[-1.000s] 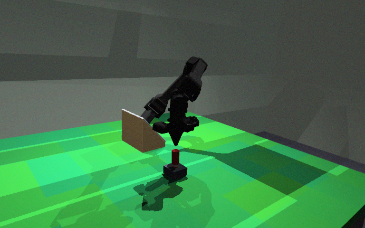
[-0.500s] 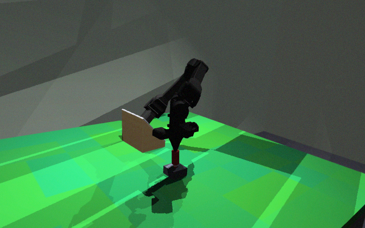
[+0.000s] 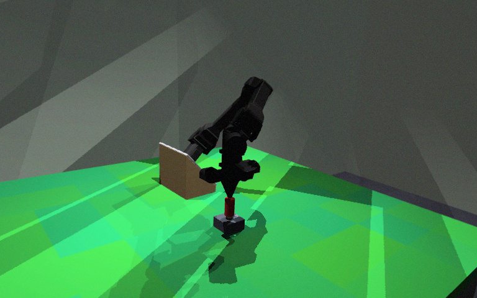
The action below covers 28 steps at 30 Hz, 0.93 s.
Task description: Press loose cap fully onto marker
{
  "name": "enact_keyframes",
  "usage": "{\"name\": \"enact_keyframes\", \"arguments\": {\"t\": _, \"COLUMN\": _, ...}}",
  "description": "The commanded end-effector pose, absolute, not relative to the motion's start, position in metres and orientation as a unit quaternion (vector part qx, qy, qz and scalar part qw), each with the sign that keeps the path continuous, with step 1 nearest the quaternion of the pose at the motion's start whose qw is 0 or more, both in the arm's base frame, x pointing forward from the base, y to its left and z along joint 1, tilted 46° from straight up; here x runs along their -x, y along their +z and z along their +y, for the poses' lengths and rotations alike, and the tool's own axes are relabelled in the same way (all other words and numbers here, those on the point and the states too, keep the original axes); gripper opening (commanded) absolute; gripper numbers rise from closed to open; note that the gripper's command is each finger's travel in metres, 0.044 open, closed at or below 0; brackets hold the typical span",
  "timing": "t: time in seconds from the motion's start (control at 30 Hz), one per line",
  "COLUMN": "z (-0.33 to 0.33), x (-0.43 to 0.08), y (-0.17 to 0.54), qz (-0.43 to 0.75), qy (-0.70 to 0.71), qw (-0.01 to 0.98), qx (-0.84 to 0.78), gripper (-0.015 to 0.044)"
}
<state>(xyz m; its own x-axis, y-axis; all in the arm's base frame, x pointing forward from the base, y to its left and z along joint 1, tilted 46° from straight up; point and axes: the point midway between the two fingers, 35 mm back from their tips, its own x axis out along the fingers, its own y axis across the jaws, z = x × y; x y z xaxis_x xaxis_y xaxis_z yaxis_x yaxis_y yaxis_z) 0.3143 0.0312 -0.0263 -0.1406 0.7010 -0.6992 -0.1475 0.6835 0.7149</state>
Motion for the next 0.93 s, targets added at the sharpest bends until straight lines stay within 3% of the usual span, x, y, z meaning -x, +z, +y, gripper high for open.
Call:
{"name": "enact_keyframes", "arguments": {"t": 0.0, "z": 0.007, "x": -0.323, "y": -0.005, "qz": 0.672, "qy": 0.338, "qw": 0.627, "qx": -0.203, "gripper": 0.0}}
{"name": "enact_keyframes", "arguments": {"t": 0.3, "z": -0.03, "x": -0.327, "y": 0.033, "qz": 0.673, "qy": 0.338, "qw": 0.625, "qx": -0.203, "gripper": 0.0}}
{"name": "enact_keyframes", "arguments": {"t": 0.83, "z": -0.03, "x": -0.327, "y": 0.033, "qz": 0.673, "qy": 0.338, "qw": 0.625, "qx": -0.203, "gripper": 0.042}}
{"name": "enact_keyframes", "arguments": {"t": 0.9, "z": -0.03, "x": -0.327, "y": 0.033, "qz": 0.673, "qy": 0.338, "qw": 0.625, "qx": -0.203, "gripper": 0.044}}
